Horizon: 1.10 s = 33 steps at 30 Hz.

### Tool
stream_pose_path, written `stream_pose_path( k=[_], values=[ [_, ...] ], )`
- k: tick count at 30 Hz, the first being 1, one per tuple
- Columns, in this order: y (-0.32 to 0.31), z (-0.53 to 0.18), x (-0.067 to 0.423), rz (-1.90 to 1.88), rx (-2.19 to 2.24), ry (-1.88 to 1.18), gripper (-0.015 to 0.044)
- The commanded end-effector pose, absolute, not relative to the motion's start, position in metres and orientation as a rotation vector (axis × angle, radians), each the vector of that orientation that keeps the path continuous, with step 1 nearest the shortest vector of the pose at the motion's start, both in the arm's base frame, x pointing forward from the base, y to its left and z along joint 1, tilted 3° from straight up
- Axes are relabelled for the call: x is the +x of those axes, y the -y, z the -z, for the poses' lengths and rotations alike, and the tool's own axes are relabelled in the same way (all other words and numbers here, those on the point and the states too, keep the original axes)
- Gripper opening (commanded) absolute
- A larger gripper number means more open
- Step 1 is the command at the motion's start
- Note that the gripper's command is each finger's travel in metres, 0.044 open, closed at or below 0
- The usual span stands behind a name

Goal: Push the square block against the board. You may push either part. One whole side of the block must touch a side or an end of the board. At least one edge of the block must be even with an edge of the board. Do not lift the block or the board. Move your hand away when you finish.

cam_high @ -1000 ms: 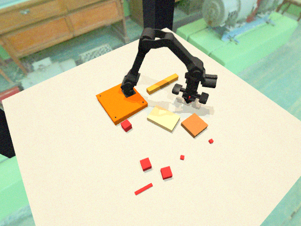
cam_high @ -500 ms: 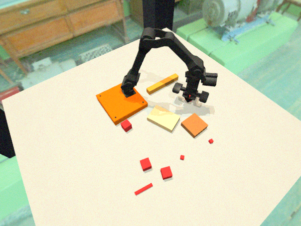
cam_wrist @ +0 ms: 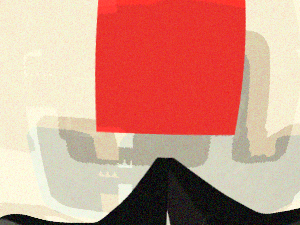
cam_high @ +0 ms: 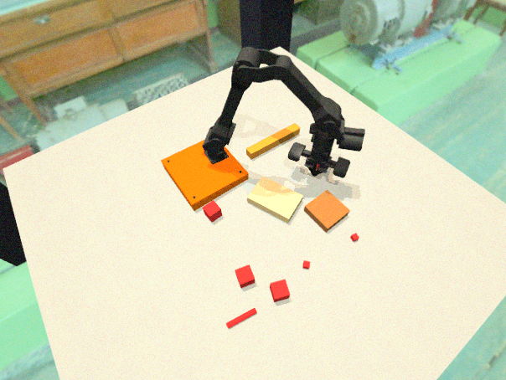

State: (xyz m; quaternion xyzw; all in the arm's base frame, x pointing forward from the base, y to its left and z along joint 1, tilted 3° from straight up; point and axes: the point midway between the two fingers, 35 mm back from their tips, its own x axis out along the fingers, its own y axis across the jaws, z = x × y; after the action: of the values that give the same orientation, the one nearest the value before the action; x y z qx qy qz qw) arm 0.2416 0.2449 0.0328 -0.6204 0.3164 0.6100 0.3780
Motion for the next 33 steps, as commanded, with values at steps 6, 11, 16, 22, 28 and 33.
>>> stream_pose_path(
  k=[6, 11, 16, 22, 28, 33],
  values=[
    [-0.232, -0.032, 0.249, -1.563, -1.589, -0.805, 0.0000],
    [-0.225, -0.032, 0.253, -1.563, -1.589, -0.805, 0.0000],
    [-0.226, -0.059, 0.252, -1.560, -1.589, -0.807, 0.0000],
    [-0.223, -0.087, 0.250, -1.563, -1.589, -0.805, 0.0000],
    [-0.181, -0.084, 0.236, -1.522, -1.554, -0.837, 0.0000],
    [-0.141, -0.078, 0.215, -1.497, -1.518, -0.880, 0.0000]
  ],
)
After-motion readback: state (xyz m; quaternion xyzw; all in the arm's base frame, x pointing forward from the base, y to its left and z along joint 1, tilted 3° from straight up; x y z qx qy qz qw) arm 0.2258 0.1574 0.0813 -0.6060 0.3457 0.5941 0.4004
